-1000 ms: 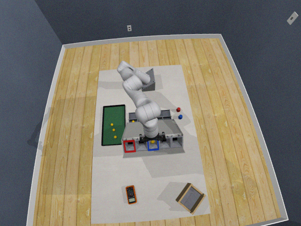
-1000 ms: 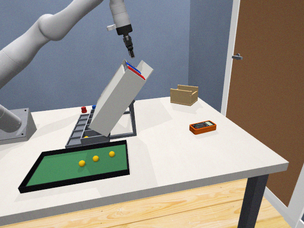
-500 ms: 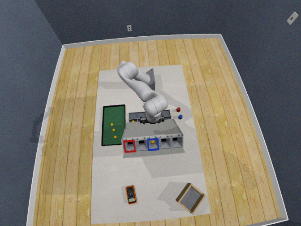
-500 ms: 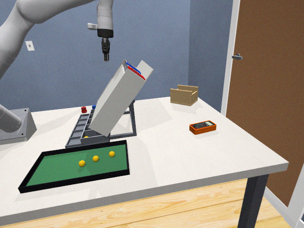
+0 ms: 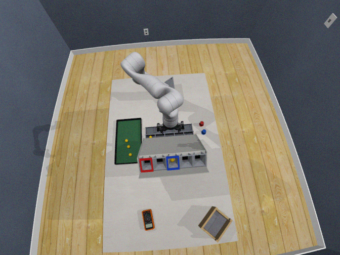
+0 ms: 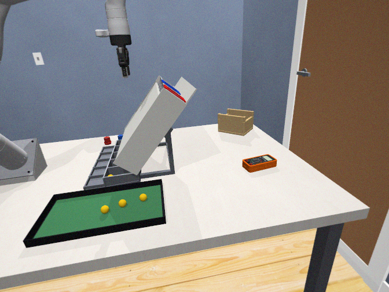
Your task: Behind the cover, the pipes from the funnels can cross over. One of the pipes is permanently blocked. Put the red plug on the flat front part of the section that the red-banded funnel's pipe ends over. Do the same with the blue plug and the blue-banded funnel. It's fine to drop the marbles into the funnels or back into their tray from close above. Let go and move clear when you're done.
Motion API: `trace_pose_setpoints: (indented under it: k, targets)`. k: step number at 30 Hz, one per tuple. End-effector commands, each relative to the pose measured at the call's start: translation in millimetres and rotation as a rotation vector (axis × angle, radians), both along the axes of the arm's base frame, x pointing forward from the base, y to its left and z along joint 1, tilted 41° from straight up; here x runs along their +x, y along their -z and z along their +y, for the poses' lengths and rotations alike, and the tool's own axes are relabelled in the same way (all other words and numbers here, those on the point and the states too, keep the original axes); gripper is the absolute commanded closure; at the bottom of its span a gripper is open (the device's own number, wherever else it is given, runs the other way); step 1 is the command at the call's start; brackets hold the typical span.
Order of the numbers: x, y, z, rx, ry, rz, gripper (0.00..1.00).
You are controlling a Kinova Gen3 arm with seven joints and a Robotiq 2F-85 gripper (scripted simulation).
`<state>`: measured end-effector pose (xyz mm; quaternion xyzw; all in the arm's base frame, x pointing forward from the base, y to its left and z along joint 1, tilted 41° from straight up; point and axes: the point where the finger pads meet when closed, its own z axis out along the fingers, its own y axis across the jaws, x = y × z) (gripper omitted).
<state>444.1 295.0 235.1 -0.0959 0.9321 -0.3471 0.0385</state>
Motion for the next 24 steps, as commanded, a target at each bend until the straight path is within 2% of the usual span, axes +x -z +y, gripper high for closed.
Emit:
trace_pose_setpoints:
  k: [1,4,5,9,15,24]
  targets:
    - [0.5,-4.9,2.9,0.009,-0.007,-0.019,0.00]
    - [0.5,-4.9,2.9,0.009,-0.007,-0.019,0.00]
    - [-52.6,27.0,-34.6,0.009,-0.006,-0.020,0.00]
    - [-63.9,34.9,-43.9,0.009,-0.006,-0.020,0.00]
    - [-109.2,60.4,-75.2,0.009,-0.006,-0.020,0.00]
    - [-114.2,62.2,-76.5,0.010,-0.008,-0.019,0.00]
